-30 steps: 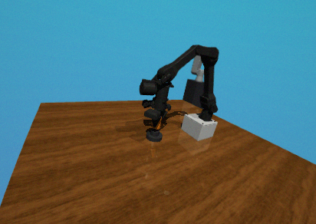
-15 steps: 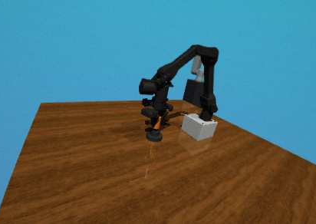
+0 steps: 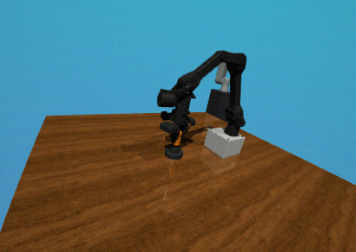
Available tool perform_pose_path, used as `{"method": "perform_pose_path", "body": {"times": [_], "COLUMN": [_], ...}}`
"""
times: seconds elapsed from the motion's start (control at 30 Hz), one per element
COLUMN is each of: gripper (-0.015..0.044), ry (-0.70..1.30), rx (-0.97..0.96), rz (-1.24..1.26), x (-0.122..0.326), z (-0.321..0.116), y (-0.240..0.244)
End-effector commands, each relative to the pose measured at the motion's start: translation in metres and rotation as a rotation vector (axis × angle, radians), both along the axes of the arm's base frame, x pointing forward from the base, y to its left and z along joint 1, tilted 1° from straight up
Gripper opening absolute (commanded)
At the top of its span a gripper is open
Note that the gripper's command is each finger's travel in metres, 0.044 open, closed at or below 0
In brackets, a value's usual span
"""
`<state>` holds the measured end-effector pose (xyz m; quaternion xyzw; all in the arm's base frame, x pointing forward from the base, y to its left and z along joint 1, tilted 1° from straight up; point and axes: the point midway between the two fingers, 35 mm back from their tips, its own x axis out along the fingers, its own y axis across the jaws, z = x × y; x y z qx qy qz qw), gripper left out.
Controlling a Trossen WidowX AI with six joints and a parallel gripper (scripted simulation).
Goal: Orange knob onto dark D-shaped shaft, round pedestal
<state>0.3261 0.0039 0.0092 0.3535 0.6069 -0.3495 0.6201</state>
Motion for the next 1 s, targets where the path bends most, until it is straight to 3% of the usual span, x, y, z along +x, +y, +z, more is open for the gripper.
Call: {"method": "perform_pose_path", "body": {"times": [0.0, 0.6, 0.97], "gripper": [0.0, 0.0, 0.0], "ry": [-0.001, -0.002, -0.003], "rx": [-0.003, -0.003, 0.002], "rz": [-0.003, -0.003, -0.213], "x": [0.0001, 0.0022, 0.0028], "z": [-0.0001, 0.0045, 0.0025], "y": [-0.0006, -0.0004, -0.0001]}}
